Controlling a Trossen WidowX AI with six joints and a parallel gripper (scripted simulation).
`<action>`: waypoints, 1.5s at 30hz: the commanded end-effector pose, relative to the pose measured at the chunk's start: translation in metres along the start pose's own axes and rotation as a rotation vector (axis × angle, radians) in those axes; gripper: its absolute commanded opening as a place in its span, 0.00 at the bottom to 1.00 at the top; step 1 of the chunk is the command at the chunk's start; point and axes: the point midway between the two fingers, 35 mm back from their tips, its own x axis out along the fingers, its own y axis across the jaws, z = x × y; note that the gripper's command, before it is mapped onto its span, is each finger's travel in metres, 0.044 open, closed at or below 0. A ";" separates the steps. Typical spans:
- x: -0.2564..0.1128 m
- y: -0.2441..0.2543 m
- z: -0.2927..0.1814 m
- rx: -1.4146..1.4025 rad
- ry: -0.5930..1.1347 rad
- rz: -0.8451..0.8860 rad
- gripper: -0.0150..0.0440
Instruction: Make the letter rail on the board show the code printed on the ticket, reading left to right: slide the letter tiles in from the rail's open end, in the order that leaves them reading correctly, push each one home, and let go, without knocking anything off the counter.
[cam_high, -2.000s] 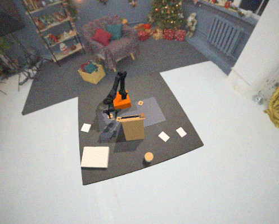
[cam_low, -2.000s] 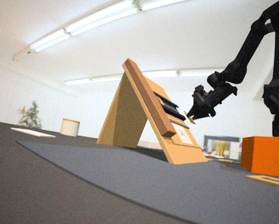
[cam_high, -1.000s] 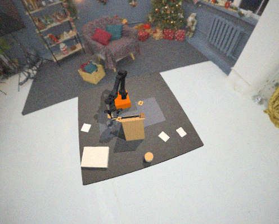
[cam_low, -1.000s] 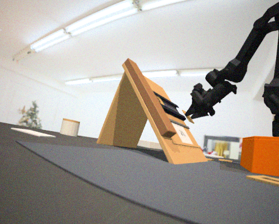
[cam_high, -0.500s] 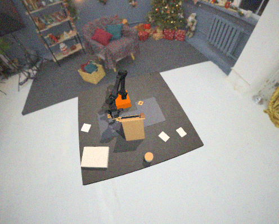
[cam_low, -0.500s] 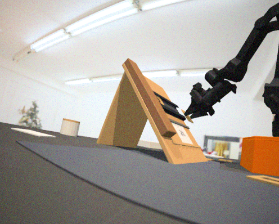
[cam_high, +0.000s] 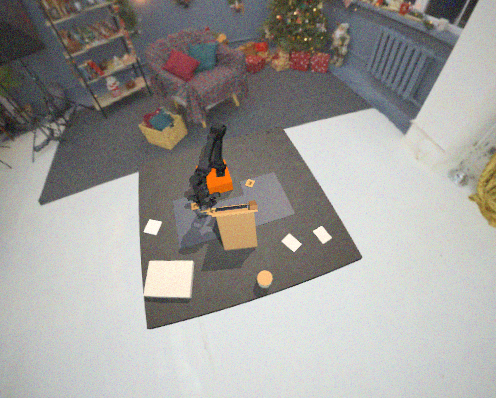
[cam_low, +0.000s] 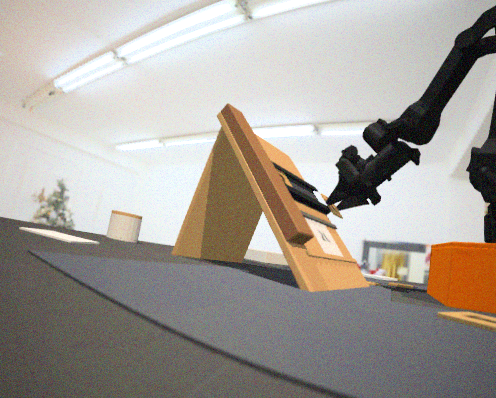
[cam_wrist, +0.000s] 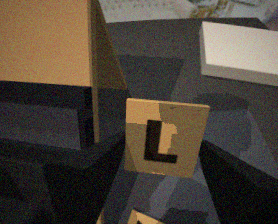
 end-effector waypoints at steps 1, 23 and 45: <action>0.000 0.002 0.001 0.002 -0.004 -0.003 0.25; 0.000 0.013 0.001 0.002 -0.005 -0.002 0.25; 0.000 0.025 0.001 0.003 -0.005 -0.002 0.25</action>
